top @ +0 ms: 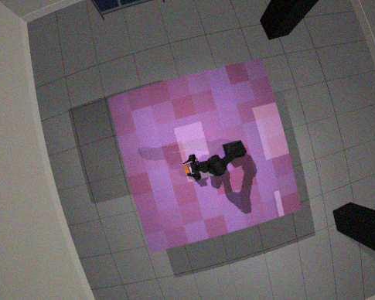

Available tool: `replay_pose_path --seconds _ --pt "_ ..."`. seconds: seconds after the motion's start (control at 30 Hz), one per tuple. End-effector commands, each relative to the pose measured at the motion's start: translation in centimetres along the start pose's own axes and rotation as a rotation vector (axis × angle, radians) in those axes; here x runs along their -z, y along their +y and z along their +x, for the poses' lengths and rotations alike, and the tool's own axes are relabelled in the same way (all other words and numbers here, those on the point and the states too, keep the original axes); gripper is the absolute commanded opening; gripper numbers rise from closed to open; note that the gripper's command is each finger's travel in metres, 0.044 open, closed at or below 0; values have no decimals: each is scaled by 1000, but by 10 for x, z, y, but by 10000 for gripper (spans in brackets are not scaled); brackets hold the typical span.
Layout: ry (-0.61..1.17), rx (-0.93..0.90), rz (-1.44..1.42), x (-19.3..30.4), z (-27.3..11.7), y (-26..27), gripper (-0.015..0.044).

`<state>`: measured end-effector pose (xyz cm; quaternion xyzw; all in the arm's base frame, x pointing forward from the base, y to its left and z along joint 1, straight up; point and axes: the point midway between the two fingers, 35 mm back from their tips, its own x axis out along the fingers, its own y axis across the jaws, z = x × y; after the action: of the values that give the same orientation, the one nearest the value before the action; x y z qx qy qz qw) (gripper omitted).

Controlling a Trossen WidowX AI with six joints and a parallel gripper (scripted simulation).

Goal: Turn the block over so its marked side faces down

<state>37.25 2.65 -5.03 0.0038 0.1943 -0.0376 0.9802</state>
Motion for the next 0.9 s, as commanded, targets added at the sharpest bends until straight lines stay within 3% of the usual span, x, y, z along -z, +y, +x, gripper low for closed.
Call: replay_pose_path --seconds 0.0,0.7,0.87 --pt "-3 4 -3 -1 0 0 440" --pt "2 3 -3 -1 1 0 440" --pt "152 -3 -4 -11 11 4 440"
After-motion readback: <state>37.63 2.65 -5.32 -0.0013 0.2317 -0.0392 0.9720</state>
